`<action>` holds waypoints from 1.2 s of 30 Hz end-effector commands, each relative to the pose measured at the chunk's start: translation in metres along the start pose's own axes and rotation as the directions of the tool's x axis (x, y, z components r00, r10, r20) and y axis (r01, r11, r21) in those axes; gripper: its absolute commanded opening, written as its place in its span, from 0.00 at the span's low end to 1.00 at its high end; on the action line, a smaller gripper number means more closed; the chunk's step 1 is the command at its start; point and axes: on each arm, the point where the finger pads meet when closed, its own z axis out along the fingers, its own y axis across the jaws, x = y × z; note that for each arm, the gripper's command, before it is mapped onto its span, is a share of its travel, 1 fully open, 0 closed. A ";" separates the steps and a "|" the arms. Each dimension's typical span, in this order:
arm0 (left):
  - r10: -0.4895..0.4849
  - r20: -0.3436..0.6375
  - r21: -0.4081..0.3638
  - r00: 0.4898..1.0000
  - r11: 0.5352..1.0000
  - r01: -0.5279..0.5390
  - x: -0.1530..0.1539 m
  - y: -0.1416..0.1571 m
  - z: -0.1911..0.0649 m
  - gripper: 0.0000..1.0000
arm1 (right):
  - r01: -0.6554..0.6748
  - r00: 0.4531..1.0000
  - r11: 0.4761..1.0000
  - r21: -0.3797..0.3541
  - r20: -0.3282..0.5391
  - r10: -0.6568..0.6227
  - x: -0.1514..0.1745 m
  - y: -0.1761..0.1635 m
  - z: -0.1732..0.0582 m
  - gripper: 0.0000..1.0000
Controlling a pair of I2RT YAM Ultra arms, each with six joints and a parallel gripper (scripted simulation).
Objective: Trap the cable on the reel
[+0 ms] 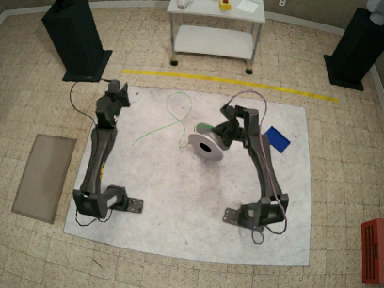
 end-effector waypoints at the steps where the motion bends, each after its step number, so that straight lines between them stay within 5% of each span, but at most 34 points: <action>1: 0.051 0.076 -0.022 0.996 0.999 -0.050 -0.020 0.007 -0.011 0.30 | 0.039 0.998 0.999 0.011 0.055 -0.040 -0.026 -0.001 -0.008 0.00; 36: 0.091 0.104 -0.044 0.990 0.995 -0.086 -0.026 0.012 -0.017 0.30 | -0.022 0.999 0.994 0.105 0.048 0.017 -0.060 -0.001 -0.022 0.00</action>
